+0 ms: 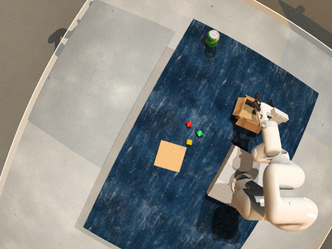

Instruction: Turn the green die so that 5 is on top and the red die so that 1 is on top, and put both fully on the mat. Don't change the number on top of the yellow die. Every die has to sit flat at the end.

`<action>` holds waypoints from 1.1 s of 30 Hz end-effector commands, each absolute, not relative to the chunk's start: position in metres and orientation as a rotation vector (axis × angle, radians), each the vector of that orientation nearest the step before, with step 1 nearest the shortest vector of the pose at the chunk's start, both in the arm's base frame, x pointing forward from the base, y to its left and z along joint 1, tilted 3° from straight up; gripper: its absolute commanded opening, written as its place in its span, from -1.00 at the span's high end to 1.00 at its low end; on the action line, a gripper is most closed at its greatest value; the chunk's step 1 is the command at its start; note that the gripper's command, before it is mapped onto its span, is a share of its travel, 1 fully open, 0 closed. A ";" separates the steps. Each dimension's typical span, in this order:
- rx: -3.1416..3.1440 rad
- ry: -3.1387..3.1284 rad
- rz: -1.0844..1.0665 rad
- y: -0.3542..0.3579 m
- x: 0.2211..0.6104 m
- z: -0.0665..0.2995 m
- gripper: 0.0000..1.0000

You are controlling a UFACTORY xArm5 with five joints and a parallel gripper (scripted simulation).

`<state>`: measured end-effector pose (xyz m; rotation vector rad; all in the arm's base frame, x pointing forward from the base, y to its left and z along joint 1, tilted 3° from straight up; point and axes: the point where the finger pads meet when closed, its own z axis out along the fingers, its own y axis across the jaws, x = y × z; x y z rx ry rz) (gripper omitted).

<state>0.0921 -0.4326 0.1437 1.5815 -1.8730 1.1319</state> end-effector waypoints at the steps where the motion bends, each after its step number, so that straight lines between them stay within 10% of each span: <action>1: 1.583 -1.871 1.134 -0.433 0.093 0.144 -1.00; 33: 2.442 -1.777 0.526 -0.313 0.276 0.072 -1.00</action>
